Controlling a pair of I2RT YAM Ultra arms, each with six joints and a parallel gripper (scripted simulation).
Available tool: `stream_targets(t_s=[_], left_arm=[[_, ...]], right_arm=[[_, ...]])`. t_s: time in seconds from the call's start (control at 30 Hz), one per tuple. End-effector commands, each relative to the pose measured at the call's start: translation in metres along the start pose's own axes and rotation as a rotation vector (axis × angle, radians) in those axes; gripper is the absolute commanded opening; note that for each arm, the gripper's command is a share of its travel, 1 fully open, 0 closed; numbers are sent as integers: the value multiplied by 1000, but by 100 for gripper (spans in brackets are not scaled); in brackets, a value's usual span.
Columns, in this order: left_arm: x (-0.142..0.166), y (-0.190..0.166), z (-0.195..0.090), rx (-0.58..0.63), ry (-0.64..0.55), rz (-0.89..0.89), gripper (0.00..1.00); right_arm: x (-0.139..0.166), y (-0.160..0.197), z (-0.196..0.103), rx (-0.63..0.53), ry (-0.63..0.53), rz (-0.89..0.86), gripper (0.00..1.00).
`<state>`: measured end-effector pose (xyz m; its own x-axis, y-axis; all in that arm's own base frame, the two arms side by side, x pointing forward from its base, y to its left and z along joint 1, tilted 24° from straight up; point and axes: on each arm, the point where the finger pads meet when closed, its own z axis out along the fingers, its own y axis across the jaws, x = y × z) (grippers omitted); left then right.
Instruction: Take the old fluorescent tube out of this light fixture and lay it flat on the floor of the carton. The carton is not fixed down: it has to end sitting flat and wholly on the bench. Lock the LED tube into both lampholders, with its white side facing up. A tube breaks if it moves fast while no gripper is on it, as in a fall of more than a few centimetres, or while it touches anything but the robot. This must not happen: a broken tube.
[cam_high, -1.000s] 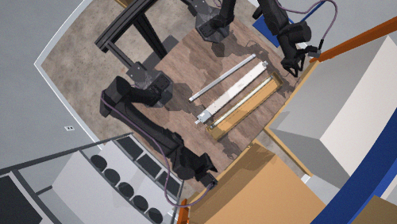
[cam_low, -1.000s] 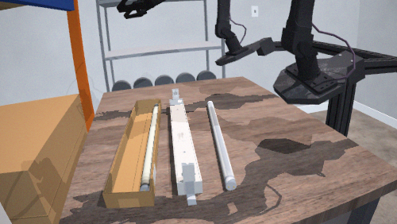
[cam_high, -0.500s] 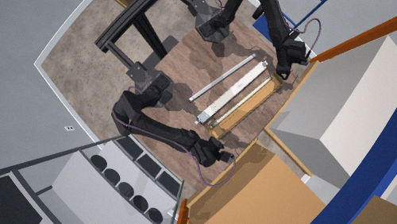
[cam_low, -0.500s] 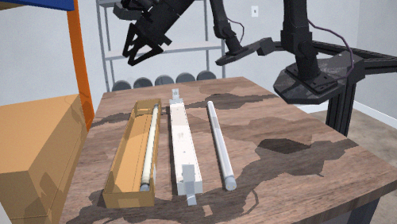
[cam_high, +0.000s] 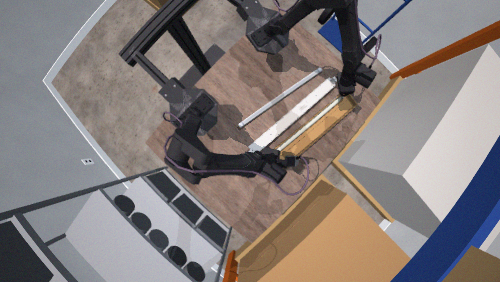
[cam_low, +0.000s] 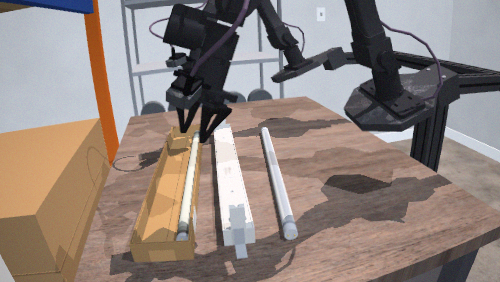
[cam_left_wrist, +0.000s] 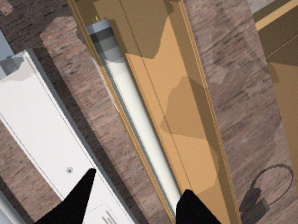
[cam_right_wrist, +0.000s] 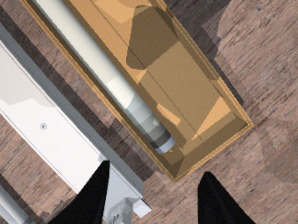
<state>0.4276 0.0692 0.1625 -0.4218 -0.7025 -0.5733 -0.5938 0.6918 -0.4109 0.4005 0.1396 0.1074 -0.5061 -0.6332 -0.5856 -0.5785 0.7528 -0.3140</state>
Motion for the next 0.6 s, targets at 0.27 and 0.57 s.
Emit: stream_targets(t_s=[0.27,0.57], left_arm=[[52,83,47,-367,201,-353,49],[91,136,63,-615,270,-553,49]], right_arm=[[82,105,45,-244,300,-379,49],[138,160,56,-400,462,-627,49]])
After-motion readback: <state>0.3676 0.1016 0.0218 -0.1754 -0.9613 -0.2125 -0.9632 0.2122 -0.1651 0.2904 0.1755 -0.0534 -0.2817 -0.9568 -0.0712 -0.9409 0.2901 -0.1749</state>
